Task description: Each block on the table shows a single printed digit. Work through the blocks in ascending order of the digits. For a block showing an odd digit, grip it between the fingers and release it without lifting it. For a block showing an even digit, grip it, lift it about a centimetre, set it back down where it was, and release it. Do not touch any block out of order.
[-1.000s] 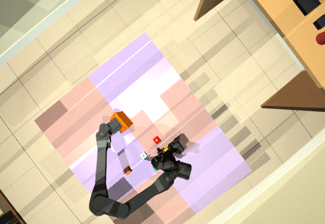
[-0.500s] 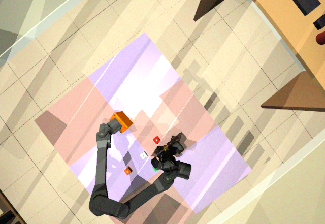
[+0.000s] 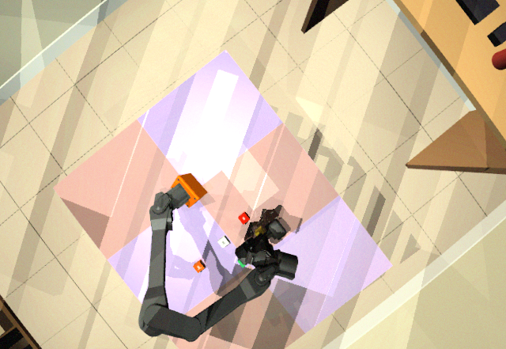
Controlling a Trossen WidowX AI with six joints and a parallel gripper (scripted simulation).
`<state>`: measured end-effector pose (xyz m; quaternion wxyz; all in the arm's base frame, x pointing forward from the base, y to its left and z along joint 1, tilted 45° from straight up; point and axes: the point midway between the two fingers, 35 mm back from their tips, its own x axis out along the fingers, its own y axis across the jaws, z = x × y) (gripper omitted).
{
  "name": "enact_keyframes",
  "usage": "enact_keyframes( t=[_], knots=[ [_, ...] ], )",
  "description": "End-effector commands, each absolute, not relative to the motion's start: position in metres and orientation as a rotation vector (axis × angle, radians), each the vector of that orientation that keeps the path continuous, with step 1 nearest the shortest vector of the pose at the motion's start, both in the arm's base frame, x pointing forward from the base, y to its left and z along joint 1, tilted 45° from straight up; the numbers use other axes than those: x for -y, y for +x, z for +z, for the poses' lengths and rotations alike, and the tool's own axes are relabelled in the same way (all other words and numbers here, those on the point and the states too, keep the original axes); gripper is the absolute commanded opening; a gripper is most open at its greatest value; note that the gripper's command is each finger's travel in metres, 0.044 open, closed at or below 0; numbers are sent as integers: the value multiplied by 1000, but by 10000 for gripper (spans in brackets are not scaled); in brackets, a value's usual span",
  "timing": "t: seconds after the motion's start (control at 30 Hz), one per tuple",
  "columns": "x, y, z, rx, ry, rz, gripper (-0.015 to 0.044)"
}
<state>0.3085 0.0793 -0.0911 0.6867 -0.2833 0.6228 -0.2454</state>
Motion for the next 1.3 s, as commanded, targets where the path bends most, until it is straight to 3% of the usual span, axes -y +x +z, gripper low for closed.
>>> enact_keyframes(
  t=[0.0, 0.37, 0.73, 1.07, 1.27],
  knots=[
    [-79, 309, -91, -1393, -639, -548, 400],
    [-104, 305, -66, -1394, -638, -547, 400],
    [-161, 296, -8, -1396, -636, -544, 120],
    [-159, 298, -6, -1396, -636, -543, 120],
    [-97, 332, 60, -1395, -637, -543, 120]
  ],
)
